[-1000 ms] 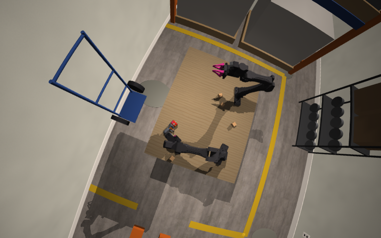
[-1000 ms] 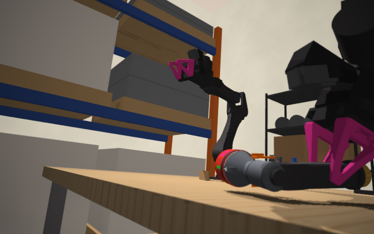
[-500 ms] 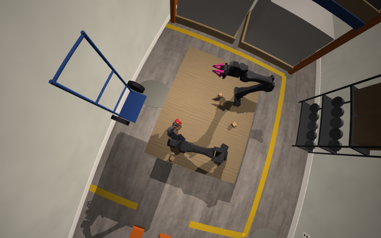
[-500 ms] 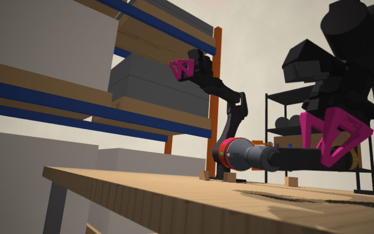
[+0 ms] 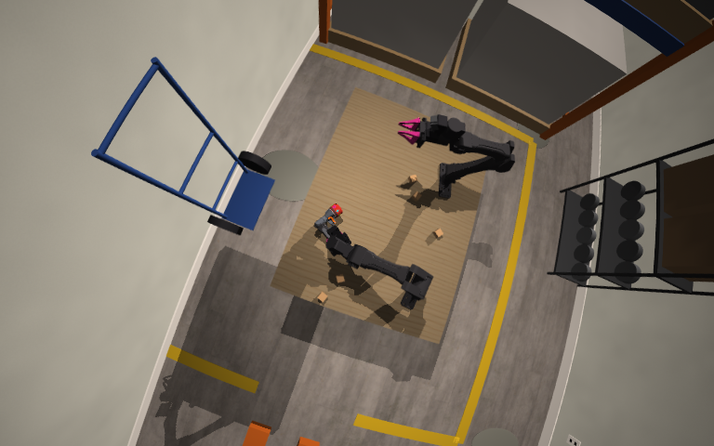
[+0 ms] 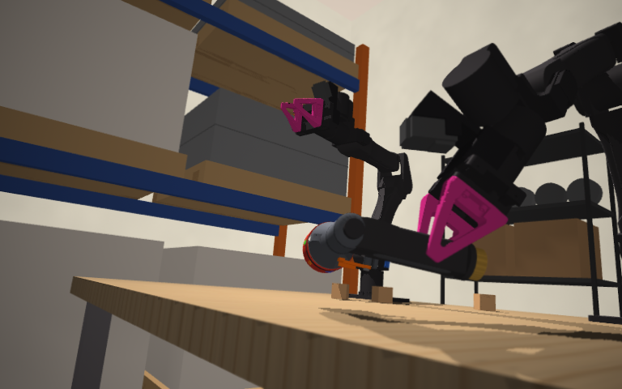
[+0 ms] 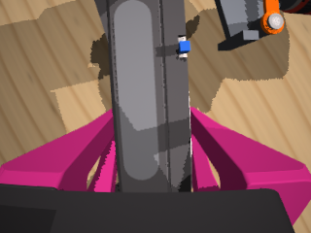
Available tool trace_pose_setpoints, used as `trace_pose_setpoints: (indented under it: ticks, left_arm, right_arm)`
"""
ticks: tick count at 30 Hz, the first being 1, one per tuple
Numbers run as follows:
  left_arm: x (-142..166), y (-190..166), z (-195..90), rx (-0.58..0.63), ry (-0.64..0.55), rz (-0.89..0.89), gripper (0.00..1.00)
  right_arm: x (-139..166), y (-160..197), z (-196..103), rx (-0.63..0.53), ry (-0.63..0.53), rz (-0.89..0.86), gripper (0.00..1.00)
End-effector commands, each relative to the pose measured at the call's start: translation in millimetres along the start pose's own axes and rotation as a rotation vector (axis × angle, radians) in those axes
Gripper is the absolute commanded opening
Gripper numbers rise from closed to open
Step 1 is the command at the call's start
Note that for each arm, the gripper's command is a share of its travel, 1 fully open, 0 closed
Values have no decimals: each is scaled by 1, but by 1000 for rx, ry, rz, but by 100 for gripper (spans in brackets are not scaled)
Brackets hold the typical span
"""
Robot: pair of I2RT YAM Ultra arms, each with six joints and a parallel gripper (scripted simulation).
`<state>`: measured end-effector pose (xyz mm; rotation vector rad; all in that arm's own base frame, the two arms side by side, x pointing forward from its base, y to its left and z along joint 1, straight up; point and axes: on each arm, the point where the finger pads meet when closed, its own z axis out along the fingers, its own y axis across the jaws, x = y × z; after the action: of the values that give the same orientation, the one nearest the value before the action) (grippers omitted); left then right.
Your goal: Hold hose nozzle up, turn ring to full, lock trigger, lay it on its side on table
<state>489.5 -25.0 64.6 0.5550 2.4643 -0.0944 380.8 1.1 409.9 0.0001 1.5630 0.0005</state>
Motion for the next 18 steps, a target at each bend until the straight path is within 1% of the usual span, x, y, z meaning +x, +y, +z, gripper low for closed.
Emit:
trace_pose_setpoints:
  ticks: [1,3,5,6,7,8,9,10,13,14,15,16,17,18]
  left_arm:
    - [-65,-4,-9,-113,-268,33,35]
    - [-73,-16,-8,-118,-306,42,35]
    - [-73,-16,-8,-118,-306,42,35]
    - [-72,-18,3,-126,-317,44,35]
    - [-84,-28,-11,-124,-345,55,35]
    - [-85,-35,-7,-125,-362,57,35]
    - [-79,-44,5,-127,-377,57,35]
    - [-89,-50,-5,-126,-397,61,35]
    - [-96,-71,-6,-126,-449,64,35]
    - [-78,-79,17,-125,-446,61,35]
    - [-73,-85,26,-124,-452,61,35]
    - [-88,-92,15,-125,-506,66,35]
    - [-93,-98,11,-121,-526,68,35]
    - [-93,-105,13,-120,-539,67,35]
  right_arm:
    - [-28,0,0,1,-62,-5,37]
    - [-28,0,0,1,-62,-5,37]
    - [-28,0,0,1,-62,-5,37]
    - [-28,0,0,1,-62,-5,37]
    - [-28,0,0,1,-62,-5,37]
    - [-28,0,0,1,-62,-5,37]
    - [-28,0,0,1,-62,-5,37]
    - [-28,0,0,1,-62,-5,37]
    - [-28,0,0,1,-62,-5,37]
    - [-28,0,0,1,-62,-5,37]
    - [-28,0,0,1,-62,-5,37]
    - [-28,0,0,1,-62,-5,37]
    - [-28,0,0,1,-62,-5,37]
    - [-28,0,0,1,-62,-5,37]
